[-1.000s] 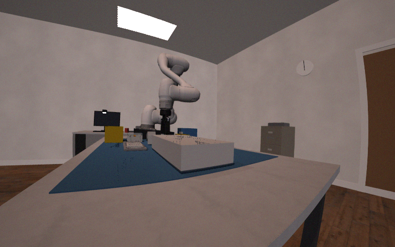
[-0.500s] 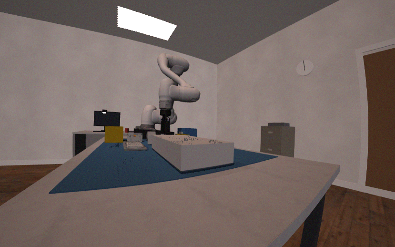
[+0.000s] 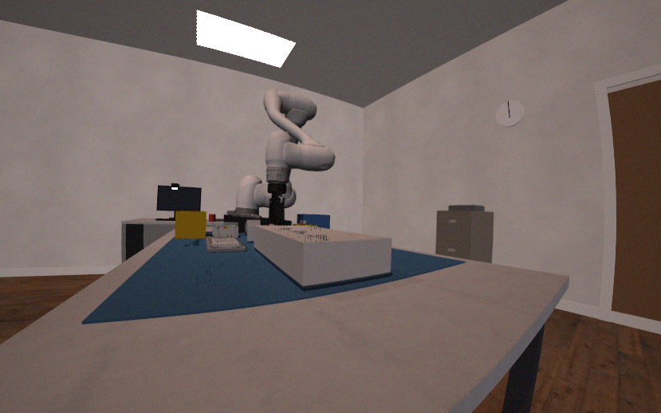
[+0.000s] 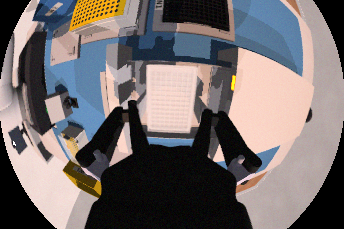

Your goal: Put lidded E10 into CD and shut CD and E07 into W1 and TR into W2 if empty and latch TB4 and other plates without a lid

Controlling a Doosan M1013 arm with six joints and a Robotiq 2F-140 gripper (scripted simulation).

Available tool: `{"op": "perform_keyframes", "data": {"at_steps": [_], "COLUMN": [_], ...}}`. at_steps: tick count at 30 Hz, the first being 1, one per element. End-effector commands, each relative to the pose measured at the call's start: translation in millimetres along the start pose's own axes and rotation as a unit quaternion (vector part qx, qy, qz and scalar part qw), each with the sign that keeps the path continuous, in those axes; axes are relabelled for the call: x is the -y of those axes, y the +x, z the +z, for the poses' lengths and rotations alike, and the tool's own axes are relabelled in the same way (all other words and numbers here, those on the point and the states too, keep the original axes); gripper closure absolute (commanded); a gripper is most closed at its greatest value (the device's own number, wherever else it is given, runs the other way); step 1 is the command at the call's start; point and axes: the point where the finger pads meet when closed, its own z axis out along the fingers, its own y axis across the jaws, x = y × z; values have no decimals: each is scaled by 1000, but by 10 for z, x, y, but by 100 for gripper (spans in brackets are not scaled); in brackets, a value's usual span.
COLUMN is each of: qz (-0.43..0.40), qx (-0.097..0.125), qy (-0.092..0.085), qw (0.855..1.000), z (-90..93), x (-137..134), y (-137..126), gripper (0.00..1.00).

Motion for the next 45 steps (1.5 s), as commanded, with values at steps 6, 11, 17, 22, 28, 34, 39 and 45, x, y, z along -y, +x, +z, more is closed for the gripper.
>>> {"op": "perform_keyframes", "data": {"at_steps": [6, 11, 17, 22, 28, 34, 39, 45], "qz": [0, 0, 0, 0, 0, 0, 0, 0], "qx": [0, 0, 0, 0, 0, 0, 0, 0], "qy": [1, 1, 1, 1, 1, 1, 1, 1], "qw": [1000, 1000, 1000, 1000, 1000, 1000, 1000, 1000], "z": [5, 5, 5, 5, 5, 5, 5, 5], "x": [7, 7, 7, 7, 7, 7, 7, 7], "y": [1, 1, 1, 1, 1, 1, 1, 1], "gripper": [100, 100, 100, 100, 100, 100, 34, 34]}}
